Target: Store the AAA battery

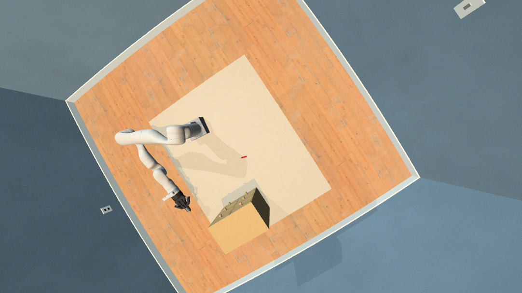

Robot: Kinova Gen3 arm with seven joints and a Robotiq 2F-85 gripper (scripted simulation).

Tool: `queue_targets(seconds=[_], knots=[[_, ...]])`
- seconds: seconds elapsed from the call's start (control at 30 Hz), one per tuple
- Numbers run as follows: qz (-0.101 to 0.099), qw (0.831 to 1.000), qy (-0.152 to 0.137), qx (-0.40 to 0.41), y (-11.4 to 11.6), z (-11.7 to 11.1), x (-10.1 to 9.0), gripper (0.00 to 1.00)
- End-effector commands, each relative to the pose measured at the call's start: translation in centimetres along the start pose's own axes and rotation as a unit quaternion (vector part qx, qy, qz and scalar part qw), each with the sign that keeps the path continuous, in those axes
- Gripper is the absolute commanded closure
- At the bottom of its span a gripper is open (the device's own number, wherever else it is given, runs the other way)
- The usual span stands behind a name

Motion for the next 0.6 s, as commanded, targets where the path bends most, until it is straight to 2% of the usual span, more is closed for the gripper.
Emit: queue_targets(seconds=[0.0,0.3,0.57], knots=[[0.002,1.000,-0.004,0.004,0.0,-0.2,-0.1,1.00],[0.002,1.000,-0.023,0.010,-0.2,-0.5,-0.3,1.00],[0.010,0.998,-0.066,0.012,-0.2,-1.4,-0.9,1.00]])
Point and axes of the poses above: the point where the finger pads meet when closed, its own x axis out along the fingers, its own y axis across the jaws, z = x × y, the point moved 6 cm from there along -x, back along the fingers, and after that the axes turned 8 degrees about x, right-handed, at the moved point
